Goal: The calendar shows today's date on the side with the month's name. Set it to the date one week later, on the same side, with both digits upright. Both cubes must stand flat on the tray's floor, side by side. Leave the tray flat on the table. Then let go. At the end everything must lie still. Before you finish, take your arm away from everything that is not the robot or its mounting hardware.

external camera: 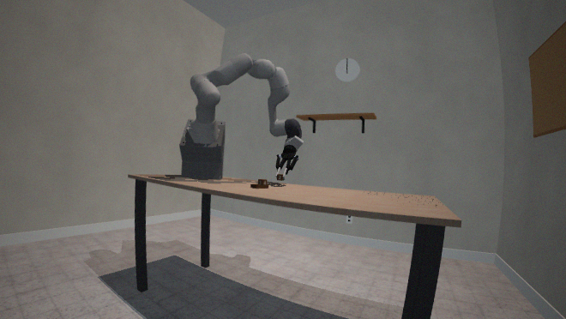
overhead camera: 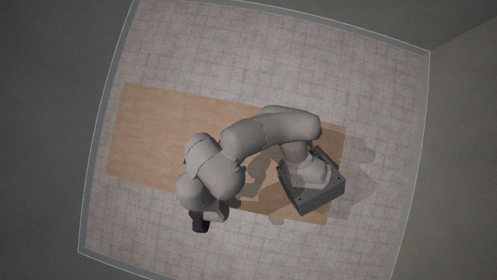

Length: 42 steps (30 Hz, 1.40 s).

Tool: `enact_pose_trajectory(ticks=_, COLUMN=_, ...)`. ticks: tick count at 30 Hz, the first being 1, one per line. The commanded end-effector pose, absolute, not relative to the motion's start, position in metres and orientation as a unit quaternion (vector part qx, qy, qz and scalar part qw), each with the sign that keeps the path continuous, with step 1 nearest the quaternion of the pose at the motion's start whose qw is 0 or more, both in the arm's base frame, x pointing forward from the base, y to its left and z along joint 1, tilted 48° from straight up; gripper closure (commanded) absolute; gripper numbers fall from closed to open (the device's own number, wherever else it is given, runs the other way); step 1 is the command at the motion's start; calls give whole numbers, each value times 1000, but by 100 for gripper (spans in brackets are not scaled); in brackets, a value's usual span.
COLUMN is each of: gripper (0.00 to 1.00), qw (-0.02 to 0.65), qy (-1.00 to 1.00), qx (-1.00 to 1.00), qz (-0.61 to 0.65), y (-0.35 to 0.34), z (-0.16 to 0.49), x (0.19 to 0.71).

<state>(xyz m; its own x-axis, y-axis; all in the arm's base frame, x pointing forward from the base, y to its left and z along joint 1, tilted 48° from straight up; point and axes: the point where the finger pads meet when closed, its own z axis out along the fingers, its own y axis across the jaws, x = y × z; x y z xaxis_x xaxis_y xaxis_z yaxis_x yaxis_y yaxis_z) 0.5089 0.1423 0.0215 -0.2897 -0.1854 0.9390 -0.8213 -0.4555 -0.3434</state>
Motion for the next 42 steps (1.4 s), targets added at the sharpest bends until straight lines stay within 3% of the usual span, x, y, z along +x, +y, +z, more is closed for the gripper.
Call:
enact_pose_trajectory(ticks=1, gripper=83, qw=248, qy=-460, qx=543, qz=658, y=144, z=29, x=502)
enact_pose_trajectory(ticks=23, gripper=83, qw=247, qy=-461, qx=544, qz=656, y=156, z=44, x=490)
enact_pose_trajectory(ticks=33, gripper=83, qw=187, qy=-488, qx=622, qz=583, y=155, z=47, x=489)
enact_pose_trajectory(ticks=42, gripper=83, qw=178, qy=-492, qx=633, qz=571, y=153, z=52, x=490)
